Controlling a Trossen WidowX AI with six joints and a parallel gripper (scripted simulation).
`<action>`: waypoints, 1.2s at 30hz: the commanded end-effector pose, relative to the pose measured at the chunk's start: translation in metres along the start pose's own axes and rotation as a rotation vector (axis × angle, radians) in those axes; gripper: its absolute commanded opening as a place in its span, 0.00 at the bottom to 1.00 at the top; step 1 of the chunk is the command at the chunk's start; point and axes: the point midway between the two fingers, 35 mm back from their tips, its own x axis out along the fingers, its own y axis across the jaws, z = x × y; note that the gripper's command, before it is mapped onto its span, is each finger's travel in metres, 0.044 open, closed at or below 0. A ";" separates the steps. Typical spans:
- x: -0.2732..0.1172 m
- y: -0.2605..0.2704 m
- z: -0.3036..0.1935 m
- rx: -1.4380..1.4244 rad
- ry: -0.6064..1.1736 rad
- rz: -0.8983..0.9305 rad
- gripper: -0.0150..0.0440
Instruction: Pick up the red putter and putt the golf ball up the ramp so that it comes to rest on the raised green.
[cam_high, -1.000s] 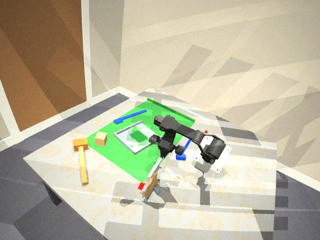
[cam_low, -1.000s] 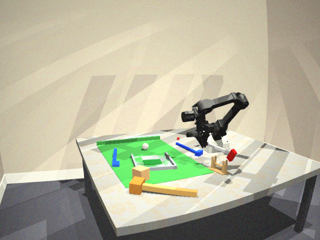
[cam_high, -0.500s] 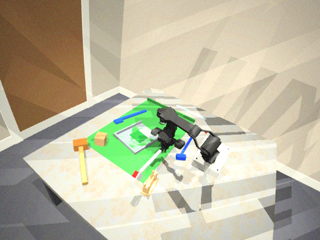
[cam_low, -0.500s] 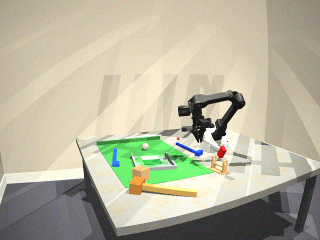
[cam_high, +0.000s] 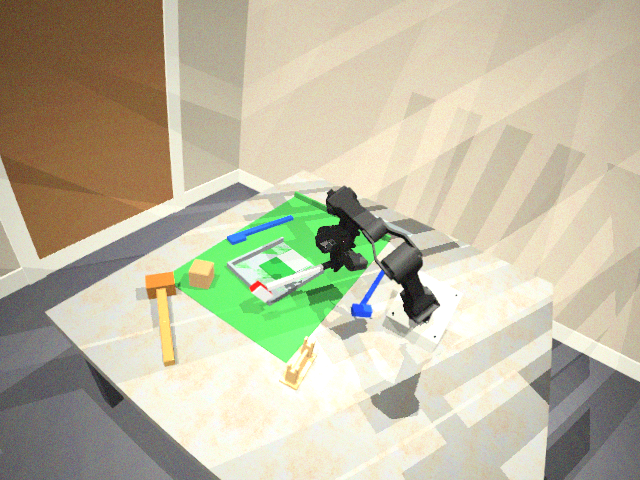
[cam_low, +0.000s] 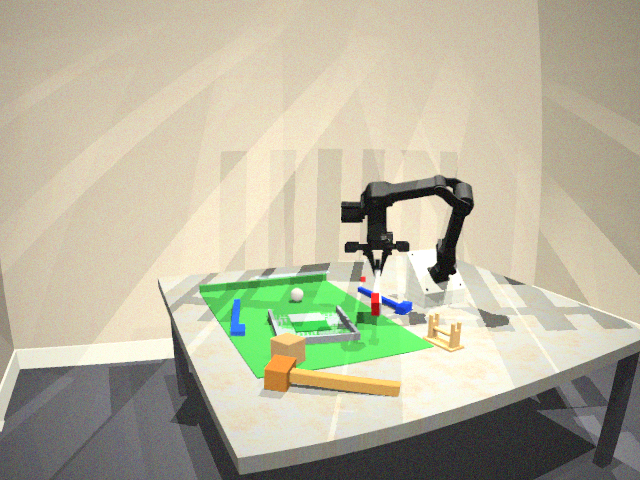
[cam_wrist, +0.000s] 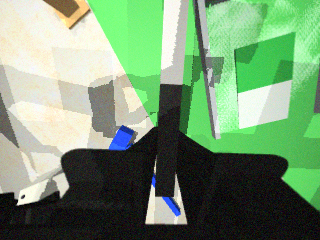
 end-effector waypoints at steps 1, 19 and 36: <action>-0.010 -0.018 -0.019 0.125 0.011 -0.033 0.25; -0.036 -0.069 -0.130 0.673 0.062 -0.095 0.25; -0.047 -0.079 -0.250 1.160 0.078 -0.120 0.25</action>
